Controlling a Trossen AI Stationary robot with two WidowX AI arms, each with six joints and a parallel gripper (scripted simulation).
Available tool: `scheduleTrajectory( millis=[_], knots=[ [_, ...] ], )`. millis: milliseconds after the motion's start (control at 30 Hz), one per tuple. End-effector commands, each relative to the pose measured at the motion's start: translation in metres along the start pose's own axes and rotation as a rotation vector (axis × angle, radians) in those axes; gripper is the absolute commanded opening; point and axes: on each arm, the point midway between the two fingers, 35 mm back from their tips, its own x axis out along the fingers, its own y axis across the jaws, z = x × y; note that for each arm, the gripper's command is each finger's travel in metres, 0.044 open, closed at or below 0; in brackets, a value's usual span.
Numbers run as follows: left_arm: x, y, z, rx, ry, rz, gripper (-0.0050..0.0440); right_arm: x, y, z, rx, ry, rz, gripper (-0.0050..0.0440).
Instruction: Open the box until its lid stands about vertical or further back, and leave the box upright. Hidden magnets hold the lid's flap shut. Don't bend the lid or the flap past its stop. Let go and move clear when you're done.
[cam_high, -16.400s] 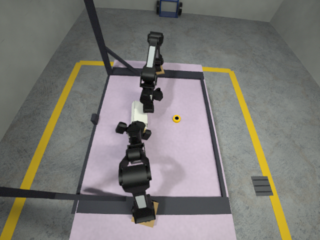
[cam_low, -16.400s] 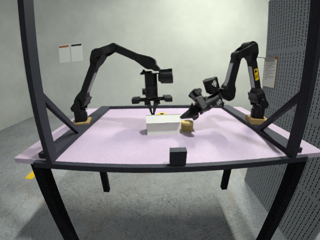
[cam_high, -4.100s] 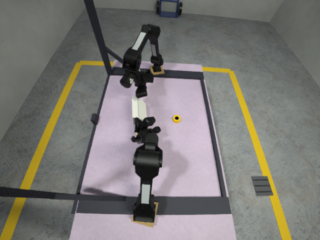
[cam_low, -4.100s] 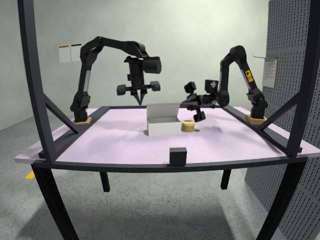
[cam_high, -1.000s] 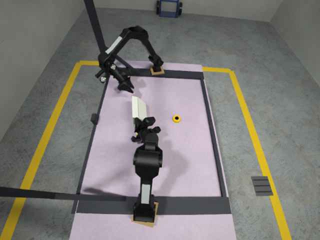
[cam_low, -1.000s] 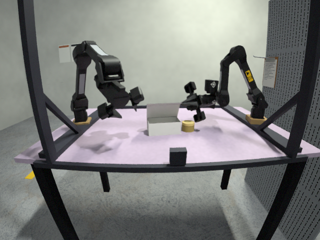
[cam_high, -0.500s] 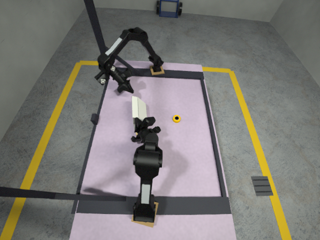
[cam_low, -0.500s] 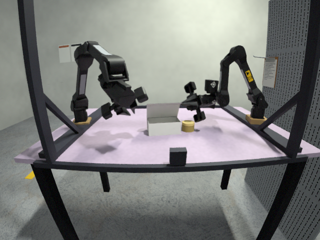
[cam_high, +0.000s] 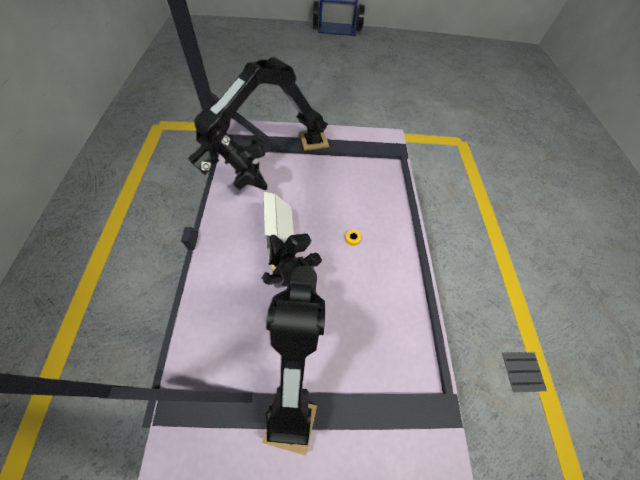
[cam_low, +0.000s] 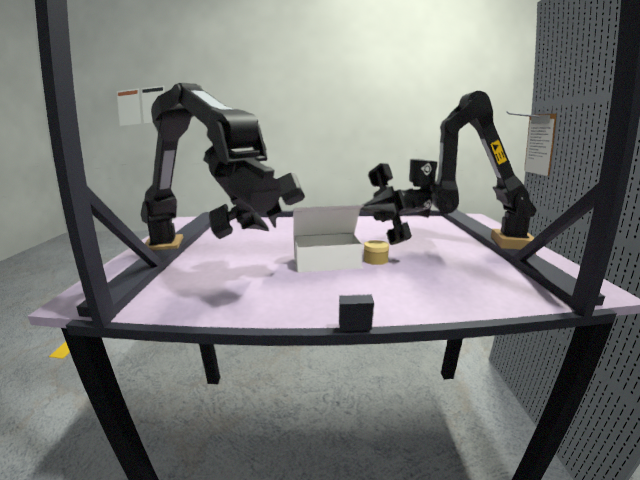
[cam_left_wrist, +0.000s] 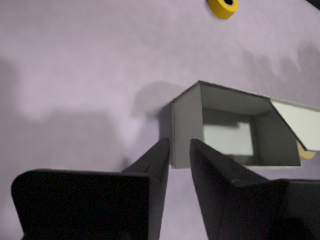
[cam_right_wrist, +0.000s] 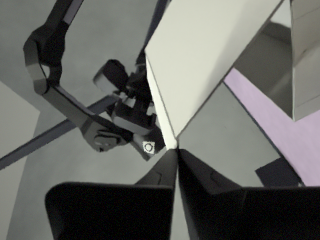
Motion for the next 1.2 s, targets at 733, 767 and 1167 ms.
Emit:
scheduleTrajectory(
  millis=[733,767,1167],
  knots=[
    [0.006,-0.032,-0.004,-0.016,0.013,-0.012,0.0060,0.000,0.003,0.000,-0.001,0.000,0.006,0.0003],
    [0.006,-0.032,-0.004,-0.016,0.013,-0.012,0.0060,0.000,0.003,0.000,-0.001,0.000,0.006,0.0003],
    [0.011,-0.043,-0.005,-0.017,0.011,-0.013,0.0060,0.000,0.003,0.000,-0.001,0.000,0.006,0.0003]
  ],
)
